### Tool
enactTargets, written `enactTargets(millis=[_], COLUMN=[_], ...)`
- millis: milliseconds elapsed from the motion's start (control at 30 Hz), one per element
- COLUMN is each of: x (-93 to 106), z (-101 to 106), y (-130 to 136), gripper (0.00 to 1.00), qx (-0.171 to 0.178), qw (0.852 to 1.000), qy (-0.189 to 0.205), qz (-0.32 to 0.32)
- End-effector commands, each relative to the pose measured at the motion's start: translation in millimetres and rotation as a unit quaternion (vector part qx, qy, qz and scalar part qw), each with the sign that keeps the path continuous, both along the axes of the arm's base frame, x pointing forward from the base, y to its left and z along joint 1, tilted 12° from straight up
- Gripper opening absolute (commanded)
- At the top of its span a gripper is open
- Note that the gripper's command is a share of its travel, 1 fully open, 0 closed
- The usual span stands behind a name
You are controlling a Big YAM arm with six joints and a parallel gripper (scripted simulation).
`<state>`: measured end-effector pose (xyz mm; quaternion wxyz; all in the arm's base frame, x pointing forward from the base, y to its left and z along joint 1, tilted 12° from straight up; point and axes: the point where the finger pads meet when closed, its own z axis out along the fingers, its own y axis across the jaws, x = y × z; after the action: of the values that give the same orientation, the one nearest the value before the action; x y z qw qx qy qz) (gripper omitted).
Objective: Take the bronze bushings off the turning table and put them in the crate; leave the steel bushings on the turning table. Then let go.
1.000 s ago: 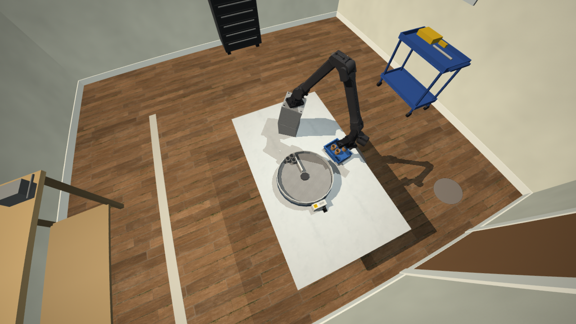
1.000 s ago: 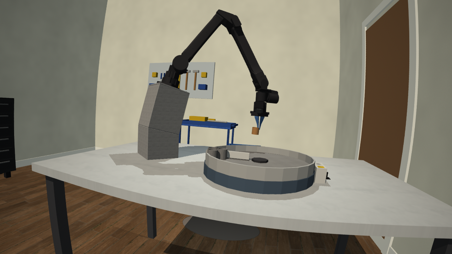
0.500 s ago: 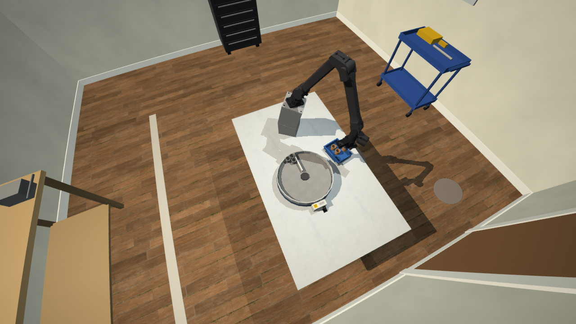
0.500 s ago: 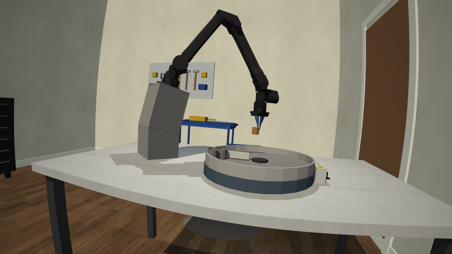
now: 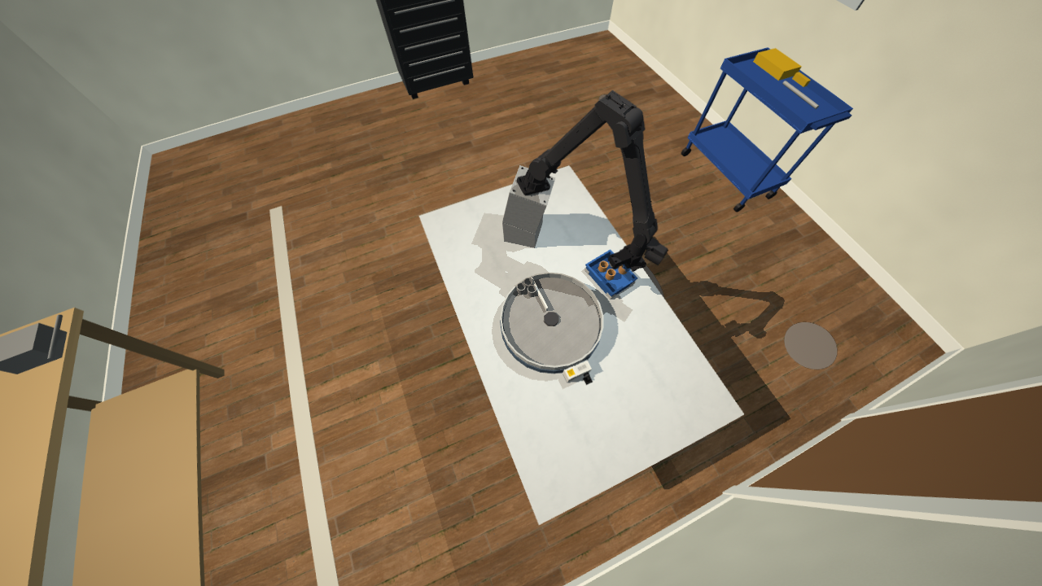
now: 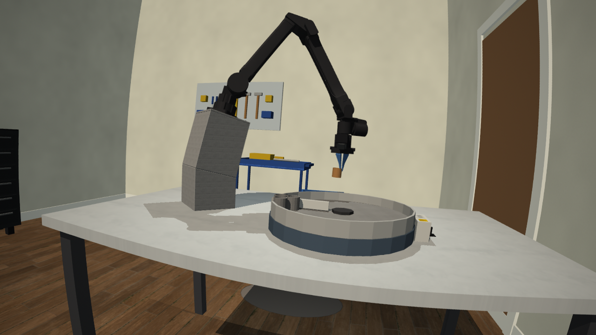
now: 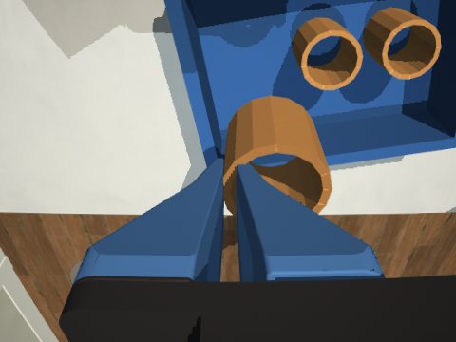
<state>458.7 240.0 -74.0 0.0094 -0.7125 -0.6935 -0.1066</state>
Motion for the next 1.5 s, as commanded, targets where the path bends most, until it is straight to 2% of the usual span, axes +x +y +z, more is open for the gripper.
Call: enactTargets(millis=[0, 967, 1100, 1467], x=[13.9, 13.5, 19.3, 24.2], z=[9.0, 4.6, 3.5, -51.7], y=[3.5, 3.5, 7.7, 16.5], gripper=[0.00, 0.00, 0.00, 0.00], qx=[0.002, 0.001, 0.006, 0.006], qw=[1.000, 1.000, 1.000, 1.000], qy=[-0.009, -0.007, -0.017, -0.014], qz=[0.001, 0.001, 0.002, -0.004])
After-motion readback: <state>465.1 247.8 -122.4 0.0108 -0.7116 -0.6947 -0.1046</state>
